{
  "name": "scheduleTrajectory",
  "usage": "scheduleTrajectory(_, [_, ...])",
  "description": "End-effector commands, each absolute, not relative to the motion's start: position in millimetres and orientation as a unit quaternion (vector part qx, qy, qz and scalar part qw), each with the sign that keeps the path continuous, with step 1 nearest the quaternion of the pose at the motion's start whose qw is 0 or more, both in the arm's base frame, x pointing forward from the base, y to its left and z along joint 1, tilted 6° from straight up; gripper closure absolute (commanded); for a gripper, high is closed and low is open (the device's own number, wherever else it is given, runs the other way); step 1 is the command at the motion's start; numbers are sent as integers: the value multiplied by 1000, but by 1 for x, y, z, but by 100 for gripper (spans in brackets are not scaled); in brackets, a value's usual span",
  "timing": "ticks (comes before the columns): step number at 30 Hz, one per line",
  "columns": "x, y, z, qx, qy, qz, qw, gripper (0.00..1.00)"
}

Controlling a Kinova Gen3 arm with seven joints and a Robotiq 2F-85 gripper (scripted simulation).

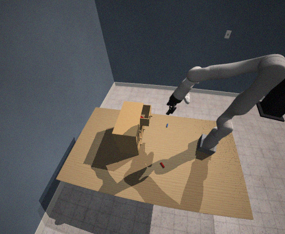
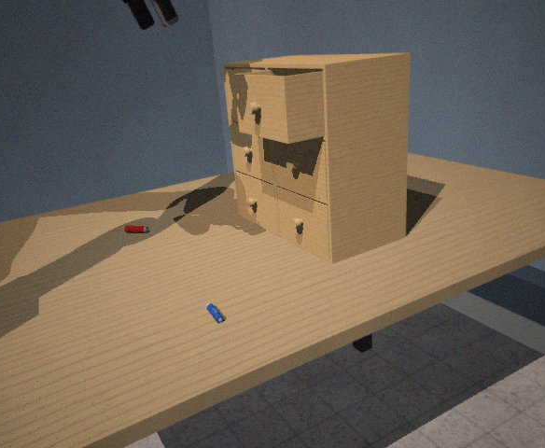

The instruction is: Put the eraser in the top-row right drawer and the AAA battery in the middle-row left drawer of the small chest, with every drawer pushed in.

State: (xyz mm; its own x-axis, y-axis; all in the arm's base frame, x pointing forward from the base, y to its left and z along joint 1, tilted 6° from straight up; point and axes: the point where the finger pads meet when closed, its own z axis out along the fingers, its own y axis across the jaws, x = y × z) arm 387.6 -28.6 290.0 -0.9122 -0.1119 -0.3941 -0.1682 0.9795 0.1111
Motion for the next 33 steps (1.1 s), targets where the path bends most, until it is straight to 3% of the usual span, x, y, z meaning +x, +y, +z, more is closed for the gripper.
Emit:
scheduleTrajectory(1, [392,-29,291,-74,976,69,190,0])
scheduleTrajectory(33, [392,-30,302,-82,993,59,65,0])
